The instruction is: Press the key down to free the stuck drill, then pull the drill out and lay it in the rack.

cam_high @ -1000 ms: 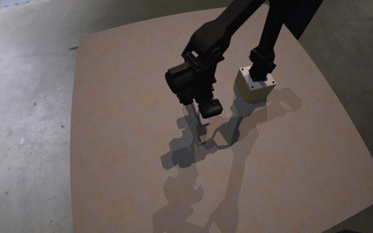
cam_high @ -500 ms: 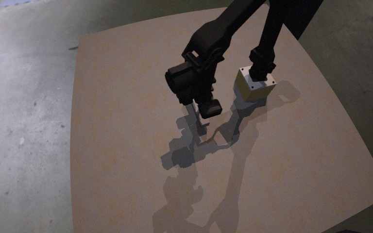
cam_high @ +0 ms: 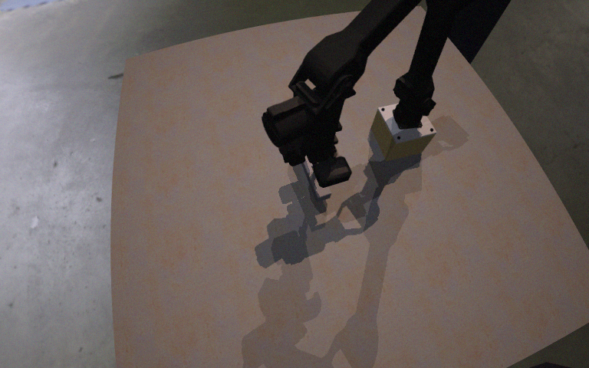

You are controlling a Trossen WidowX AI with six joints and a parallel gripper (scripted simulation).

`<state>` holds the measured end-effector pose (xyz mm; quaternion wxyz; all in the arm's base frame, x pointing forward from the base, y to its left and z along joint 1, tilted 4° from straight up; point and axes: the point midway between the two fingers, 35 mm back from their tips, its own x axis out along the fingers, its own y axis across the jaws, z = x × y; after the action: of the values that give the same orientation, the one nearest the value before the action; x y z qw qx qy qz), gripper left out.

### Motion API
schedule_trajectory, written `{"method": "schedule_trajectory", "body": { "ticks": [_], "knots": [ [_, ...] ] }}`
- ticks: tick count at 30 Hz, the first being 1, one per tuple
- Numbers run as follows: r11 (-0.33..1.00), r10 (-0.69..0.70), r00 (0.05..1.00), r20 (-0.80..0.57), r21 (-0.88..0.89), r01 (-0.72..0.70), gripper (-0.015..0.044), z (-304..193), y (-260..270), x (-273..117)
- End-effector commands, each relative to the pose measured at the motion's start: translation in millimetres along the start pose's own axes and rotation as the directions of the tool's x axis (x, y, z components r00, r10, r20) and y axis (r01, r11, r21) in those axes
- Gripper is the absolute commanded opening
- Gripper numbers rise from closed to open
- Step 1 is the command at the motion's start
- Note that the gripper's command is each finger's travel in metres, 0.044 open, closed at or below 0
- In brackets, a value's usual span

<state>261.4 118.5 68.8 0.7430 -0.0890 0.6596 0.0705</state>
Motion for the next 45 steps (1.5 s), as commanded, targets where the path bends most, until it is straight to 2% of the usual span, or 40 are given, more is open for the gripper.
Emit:
{"method": "schedule_trajectory", "body": {
  "ticks": [1, 45],
  "knots": [
    [1.000, -0.005, 0.999, -0.044, -0.006, 0.005, 0.0000, -9, 0, 16],
    [1.000, -0.005, 0.999, -0.044, -0.006, 0.005, 0.0000, -12, -1, 32]
  ]
}}
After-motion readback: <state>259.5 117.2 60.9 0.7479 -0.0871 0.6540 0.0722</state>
